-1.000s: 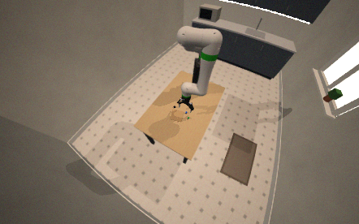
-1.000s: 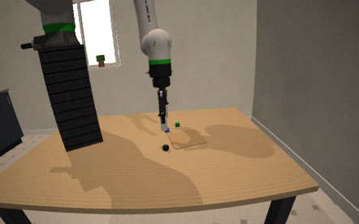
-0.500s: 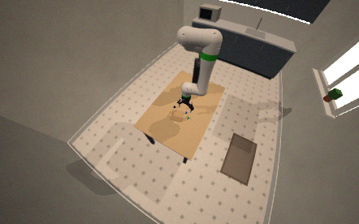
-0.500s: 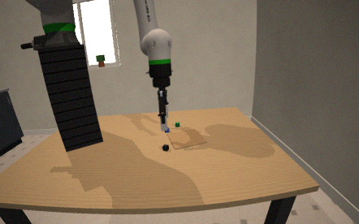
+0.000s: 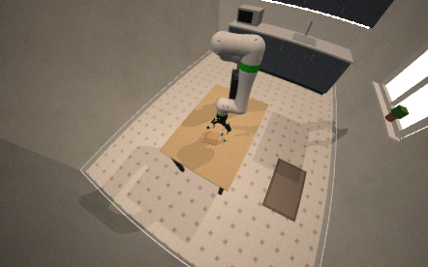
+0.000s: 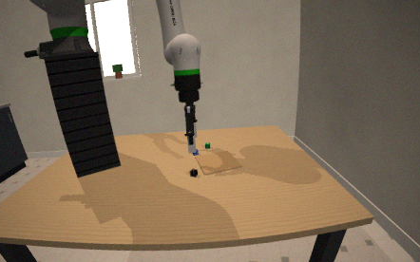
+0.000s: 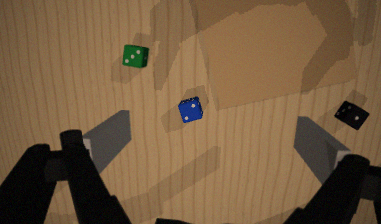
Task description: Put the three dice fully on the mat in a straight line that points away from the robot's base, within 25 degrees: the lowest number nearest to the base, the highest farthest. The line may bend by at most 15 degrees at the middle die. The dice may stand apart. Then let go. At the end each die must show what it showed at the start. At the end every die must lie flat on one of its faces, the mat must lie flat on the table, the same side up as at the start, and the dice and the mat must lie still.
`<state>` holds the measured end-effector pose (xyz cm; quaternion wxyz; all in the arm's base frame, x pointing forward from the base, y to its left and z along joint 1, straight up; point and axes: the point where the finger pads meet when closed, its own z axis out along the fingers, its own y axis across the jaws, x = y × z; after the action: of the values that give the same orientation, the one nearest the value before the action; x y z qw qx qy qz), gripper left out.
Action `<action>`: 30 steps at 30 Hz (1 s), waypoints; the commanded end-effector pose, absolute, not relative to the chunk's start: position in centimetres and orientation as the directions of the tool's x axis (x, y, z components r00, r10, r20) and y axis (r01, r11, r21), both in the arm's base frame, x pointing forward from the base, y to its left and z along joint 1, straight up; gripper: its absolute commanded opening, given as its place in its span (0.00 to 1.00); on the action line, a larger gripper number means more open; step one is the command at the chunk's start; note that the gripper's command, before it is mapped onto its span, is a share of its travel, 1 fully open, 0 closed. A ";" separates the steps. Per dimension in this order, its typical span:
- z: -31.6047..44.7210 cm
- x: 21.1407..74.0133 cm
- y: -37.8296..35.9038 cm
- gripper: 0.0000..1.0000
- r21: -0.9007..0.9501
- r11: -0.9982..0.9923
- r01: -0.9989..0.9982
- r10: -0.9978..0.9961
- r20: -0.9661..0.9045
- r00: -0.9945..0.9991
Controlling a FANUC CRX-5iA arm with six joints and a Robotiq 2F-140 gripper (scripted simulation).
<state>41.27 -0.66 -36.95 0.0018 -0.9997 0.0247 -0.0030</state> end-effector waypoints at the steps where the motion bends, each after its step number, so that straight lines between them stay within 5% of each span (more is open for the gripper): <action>1: -36.9 41.3 -0.6 1.00 -0.004 -0.999 -0.049 -0.049 0.006 0.999; 30: -36.9 46.9 4.7 1.00 -0.004 -0.999 -0.049 -0.049 0.006 0.999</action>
<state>46.90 4.67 -36.90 0.0017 -0.9997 0.0247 -0.0030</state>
